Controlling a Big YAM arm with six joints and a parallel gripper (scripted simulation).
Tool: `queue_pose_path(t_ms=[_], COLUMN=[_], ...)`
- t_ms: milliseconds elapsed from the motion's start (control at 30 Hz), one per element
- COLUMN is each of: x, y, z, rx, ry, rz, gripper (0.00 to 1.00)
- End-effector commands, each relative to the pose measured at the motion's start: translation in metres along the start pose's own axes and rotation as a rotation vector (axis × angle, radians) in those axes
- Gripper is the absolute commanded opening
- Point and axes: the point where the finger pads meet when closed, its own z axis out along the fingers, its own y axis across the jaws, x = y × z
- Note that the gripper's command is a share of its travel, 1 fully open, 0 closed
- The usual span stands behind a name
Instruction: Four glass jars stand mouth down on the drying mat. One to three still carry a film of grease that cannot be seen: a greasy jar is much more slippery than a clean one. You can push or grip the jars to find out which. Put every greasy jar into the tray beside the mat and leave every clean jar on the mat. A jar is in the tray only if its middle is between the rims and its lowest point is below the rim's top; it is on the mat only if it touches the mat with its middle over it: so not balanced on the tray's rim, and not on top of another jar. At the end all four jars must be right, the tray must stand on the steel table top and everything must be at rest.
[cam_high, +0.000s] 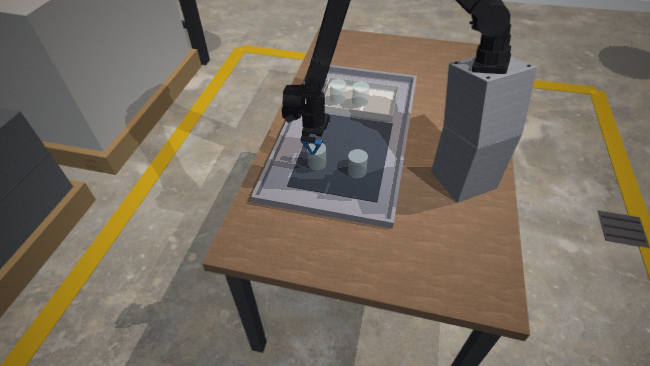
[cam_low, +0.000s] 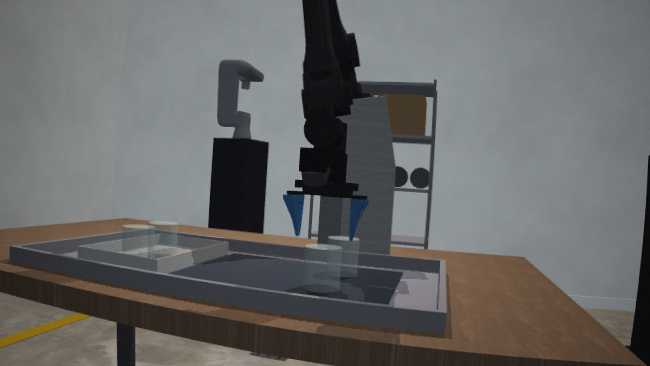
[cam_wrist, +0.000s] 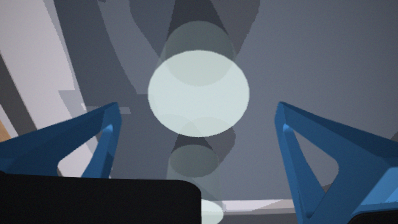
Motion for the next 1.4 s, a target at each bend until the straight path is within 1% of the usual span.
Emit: queue_pose_path(t_ms=[0, 100, 333, 400, 900, 967, 1067, 1300, 1333, 1367], x=[0.009, 0.009, 0.009, 0.009, 0.009, 0.009, 0.010, 0.010, 0.004, 0.004], y=[-0.005, -0.005, -0.005, -0.005, -0.005, -0.005, -0.005, -0.005, -0.004, -0.004], z=[0.013, 0.013, 0.027, 0.027, 0.057, 0.057, 0.063, 0.063, 0.062, 0.062], rx=[0.004, 0.004, 0.004, 0.004, 0.004, 0.004, 0.004, 0.004, 0.004, 0.004], ry=[0.012, 0.012, 0.012, 0.012, 0.012, 0.012, 0.012, 0.012, 0.012, 0.012], rz=[0.009, 0.009, 0.009, 0.009, 0.009, 0.009, 0.009, 0.009, 0.009, 0.009], gripper=[1.00, 1.00, 1.00, 1.00, 1.00, 1.00, 1.00, 1.00, 1.00, 1.00])
